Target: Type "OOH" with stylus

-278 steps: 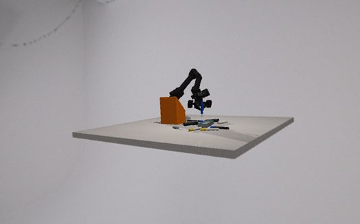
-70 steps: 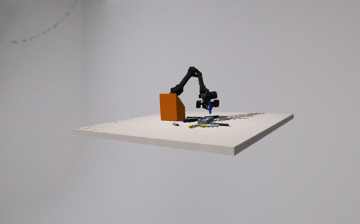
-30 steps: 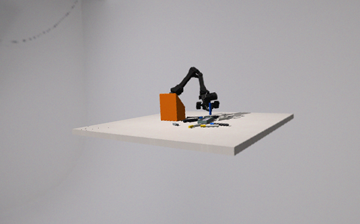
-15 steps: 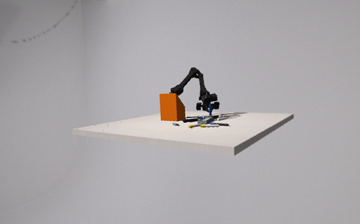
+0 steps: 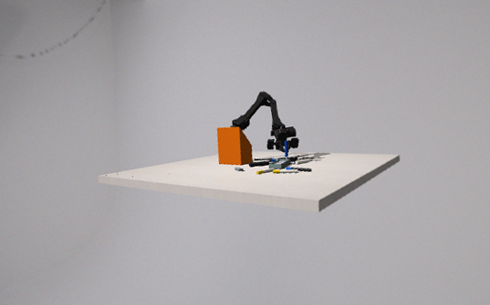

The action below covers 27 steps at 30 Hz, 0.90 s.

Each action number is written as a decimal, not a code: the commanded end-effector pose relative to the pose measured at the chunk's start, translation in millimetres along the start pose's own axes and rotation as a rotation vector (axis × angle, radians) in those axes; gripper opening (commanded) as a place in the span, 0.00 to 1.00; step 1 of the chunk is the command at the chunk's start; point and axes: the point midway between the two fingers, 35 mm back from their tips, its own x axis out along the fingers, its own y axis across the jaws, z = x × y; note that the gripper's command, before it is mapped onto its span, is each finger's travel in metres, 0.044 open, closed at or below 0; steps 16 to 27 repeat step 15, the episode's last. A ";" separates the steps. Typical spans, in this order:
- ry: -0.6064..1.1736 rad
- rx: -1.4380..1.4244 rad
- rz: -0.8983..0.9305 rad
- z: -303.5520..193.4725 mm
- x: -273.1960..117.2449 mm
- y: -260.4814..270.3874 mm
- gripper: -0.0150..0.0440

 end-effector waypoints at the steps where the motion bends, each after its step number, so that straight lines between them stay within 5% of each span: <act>1: -0.002 0.000 0.001 13.1 -7.1 0.7 0.39; 27: -0.005 0.004 0.004 25.7 -14.5 1.1 0.39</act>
